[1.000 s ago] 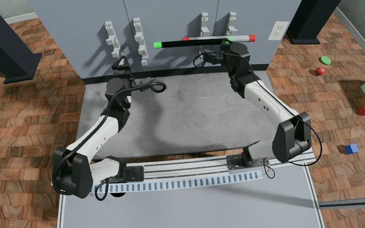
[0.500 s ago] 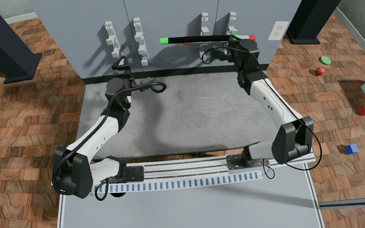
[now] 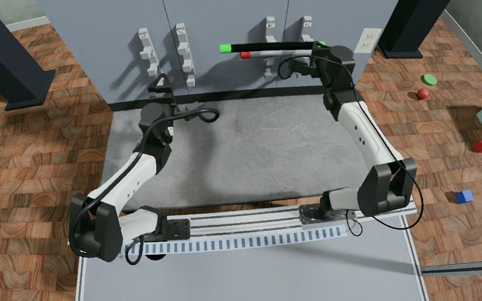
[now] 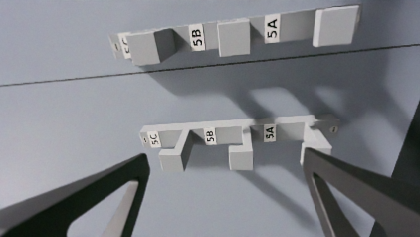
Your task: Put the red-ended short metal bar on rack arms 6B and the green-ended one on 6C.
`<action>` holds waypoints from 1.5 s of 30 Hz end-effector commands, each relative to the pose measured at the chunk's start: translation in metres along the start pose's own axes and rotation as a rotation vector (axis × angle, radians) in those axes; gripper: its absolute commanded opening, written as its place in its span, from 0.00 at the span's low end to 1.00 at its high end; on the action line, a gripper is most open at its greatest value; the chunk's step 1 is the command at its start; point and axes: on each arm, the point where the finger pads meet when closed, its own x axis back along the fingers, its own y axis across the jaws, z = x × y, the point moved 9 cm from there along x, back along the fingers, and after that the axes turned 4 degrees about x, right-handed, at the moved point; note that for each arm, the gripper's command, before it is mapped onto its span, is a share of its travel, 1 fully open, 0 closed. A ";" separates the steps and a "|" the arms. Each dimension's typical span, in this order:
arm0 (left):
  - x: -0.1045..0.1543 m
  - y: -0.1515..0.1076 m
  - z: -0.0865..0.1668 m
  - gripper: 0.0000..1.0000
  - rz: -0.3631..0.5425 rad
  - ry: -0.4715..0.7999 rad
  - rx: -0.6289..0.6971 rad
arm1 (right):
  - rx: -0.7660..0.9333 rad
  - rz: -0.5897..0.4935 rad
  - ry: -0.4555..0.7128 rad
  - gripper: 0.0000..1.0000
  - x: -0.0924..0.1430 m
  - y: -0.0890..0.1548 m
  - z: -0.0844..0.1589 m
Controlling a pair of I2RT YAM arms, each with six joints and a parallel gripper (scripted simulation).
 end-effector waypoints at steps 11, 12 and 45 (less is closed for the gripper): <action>0.004 0.002 0.002 1.00 -0.006 -0.007 0.011 | -0.032 0.112 0.001 0.00 0.009 -0.045 0.033; 0.004 0.002 0.002 1.00 -0.006 -0.007 0.011 | -0.032 0.112 0.001 0.00 0.009 -0.046 0.035; 0.004 0.002 0.002 1.00 -0.006 -0.007 0.011 | -0.032 0.112 0.001 0.00 0.010 -0.044 0.059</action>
